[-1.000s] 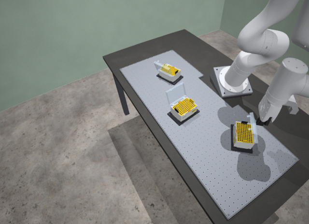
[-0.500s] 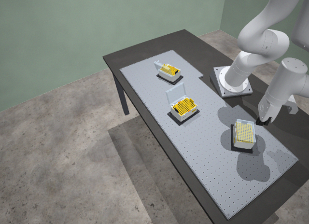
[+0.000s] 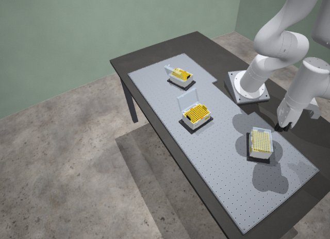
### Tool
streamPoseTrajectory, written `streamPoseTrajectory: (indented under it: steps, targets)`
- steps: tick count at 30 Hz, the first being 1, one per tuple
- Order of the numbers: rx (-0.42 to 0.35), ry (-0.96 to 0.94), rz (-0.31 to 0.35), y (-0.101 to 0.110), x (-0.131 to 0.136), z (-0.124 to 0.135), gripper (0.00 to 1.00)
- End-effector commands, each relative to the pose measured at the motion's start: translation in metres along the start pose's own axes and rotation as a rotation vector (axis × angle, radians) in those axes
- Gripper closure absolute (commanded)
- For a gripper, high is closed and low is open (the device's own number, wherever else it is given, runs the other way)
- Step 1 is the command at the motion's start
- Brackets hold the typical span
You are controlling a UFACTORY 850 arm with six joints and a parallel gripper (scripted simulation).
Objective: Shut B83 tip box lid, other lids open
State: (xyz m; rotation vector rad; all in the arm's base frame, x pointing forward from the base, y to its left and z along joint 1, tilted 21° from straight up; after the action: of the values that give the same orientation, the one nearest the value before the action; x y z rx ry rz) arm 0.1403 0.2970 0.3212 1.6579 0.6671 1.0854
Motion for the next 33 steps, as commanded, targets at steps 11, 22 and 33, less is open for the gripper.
streamPoseTrajectory:
  steps: [11, 22, 33]
  targets:
    - [-0.001, 0.0, 0.001, 0.024, 0.001, 0.0, 1.0]
    - [-0.001, 0.0, 0.001, 0.04, 0.001, 0.0, 1.0]
    - [-0.001, 0.0, 0.001, 0.039, 0.001, 0.0, 1.0]
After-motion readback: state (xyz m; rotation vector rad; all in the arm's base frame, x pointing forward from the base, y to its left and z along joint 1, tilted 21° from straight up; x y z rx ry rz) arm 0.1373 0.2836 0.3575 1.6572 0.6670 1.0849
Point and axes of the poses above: the point where the finger pads meet when closed, its own y axis back along the fingers, its own x axis across the jaws, z = x × y, the point moved 6 cm from there along y, back along the fingers, and after that the axes turned 6 degrees about y, right-handed, at the moved point
